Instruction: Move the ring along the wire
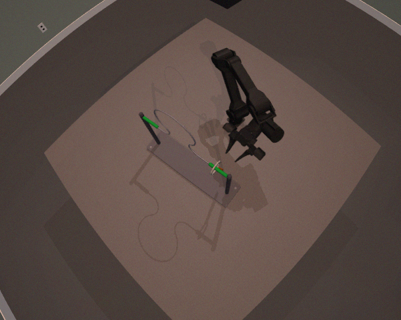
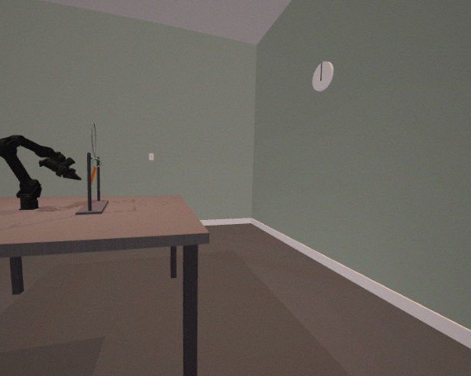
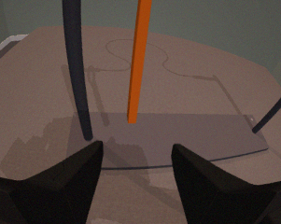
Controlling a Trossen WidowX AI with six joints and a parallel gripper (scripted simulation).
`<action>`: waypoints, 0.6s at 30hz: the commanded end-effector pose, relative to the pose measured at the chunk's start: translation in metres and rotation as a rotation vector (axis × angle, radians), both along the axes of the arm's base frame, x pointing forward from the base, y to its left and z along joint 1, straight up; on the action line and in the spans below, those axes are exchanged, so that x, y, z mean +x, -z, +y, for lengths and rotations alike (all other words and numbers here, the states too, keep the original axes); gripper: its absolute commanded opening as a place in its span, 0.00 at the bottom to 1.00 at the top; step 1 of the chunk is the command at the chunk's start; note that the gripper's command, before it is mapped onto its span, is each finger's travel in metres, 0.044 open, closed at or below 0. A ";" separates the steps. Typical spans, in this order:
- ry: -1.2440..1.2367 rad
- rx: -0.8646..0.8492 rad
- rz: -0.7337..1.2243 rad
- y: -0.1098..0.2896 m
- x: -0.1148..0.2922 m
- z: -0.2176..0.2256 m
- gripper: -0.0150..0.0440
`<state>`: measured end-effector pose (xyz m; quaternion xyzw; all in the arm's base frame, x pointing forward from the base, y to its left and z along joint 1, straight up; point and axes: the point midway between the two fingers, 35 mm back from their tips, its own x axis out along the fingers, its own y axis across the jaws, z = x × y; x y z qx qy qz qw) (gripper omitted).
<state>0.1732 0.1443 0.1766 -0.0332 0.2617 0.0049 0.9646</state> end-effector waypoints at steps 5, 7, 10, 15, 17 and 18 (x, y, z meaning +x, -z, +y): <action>-0.004 0.009 -0.018 -0.025 -0.033 0.001 0.97; -0.004 0.009 -0.018 -0.025 -0.033 0.001 1.00; -0.004 0.009 -0.018 -0.025 -0.033 0.001 1.00; -0.004 0.009 -0.018 -0.025 -0.033 0.001 1.00; -0.004 0.009 -0.018 -0.025 -0.033 0.001 1.00; -0.004 0.009 -0.018 -0.025 -0.033 0.001 1.00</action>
